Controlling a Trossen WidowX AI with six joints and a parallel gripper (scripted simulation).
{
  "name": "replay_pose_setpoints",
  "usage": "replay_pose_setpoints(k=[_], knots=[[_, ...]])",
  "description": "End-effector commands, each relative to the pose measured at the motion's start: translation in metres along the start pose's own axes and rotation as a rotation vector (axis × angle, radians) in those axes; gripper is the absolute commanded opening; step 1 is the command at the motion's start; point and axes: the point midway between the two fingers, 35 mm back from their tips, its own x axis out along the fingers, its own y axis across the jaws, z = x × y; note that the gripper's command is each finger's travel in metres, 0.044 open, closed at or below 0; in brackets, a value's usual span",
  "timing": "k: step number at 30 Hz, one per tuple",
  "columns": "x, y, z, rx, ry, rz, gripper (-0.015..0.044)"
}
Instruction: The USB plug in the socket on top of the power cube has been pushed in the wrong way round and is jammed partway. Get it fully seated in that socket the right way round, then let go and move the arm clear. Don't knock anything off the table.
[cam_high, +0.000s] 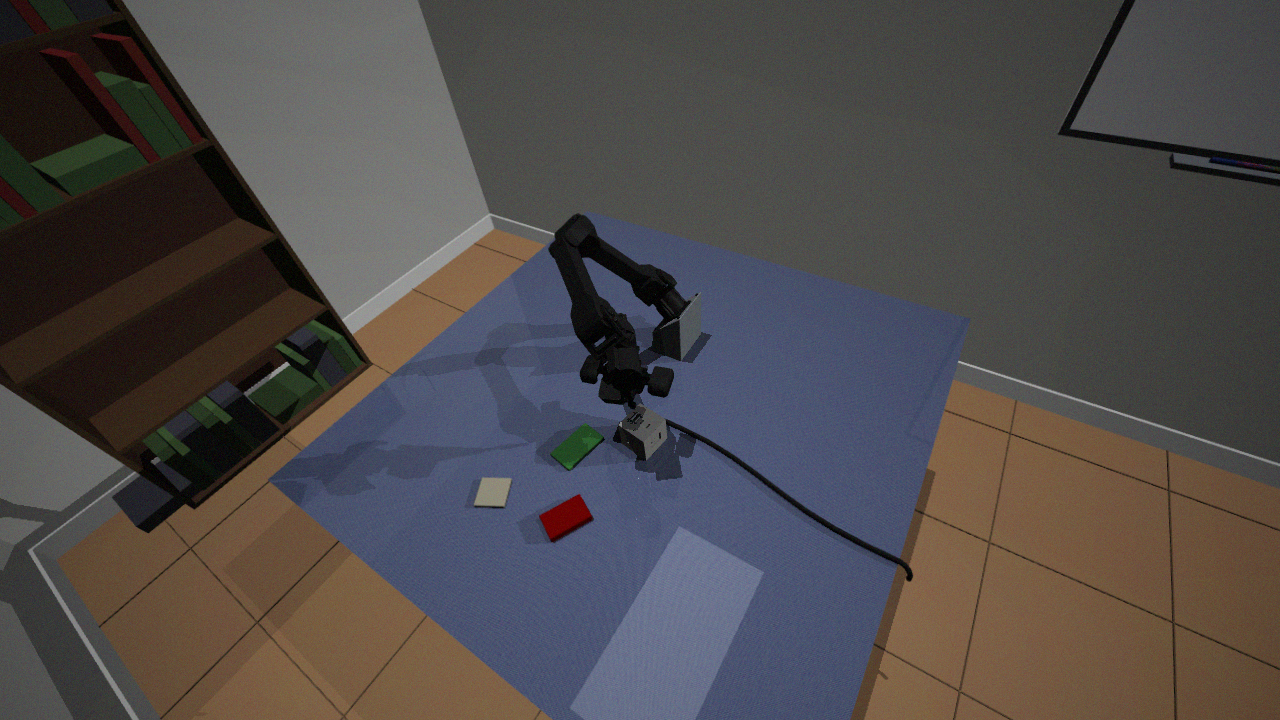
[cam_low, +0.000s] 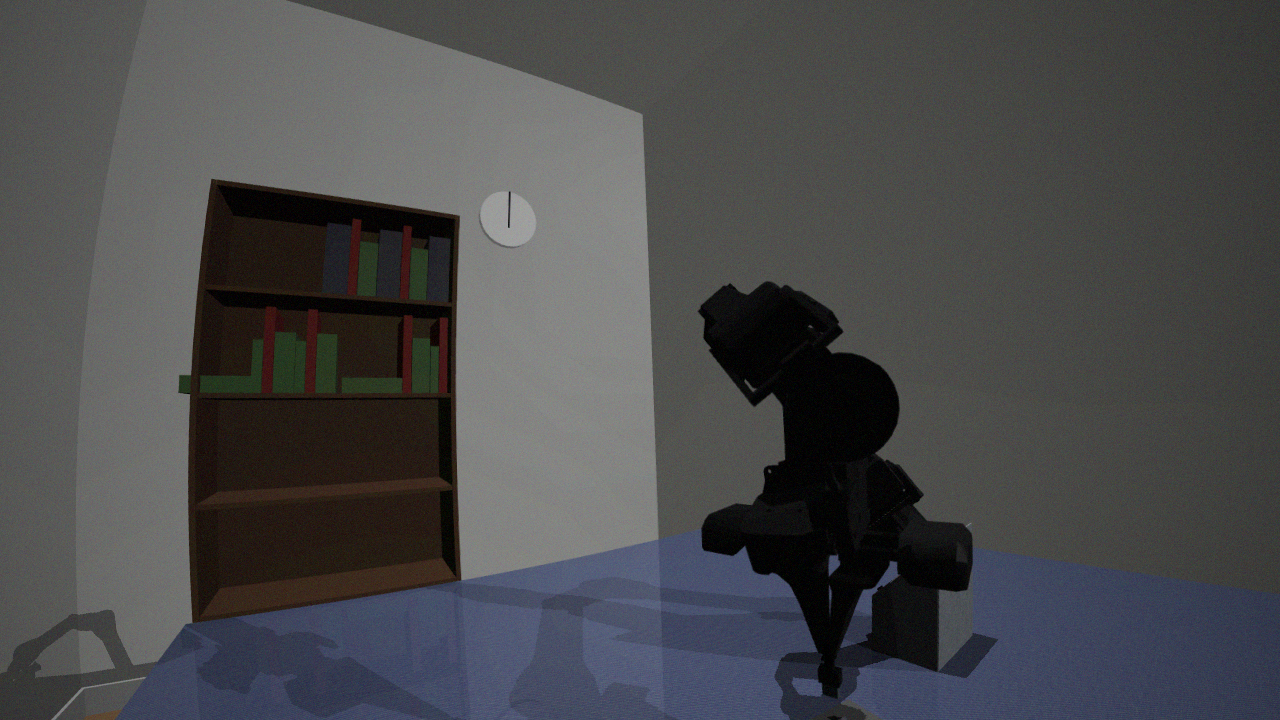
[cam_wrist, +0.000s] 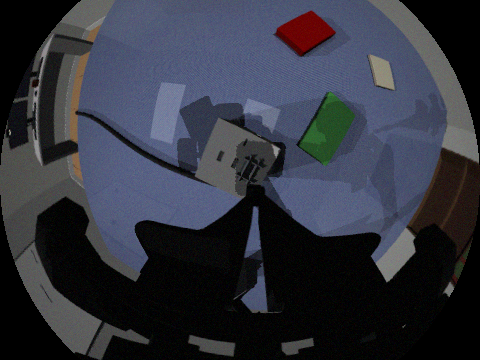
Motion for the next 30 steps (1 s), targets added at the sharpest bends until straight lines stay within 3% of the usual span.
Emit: replay_pose_setpoints(k=[1,30], knots=[[0.0002,0.0002,0.0,-0.105,0.0,0.001,0.0],[0.0002,0.0002,0.0,-0.865,-0.001,0.0,0.0]])
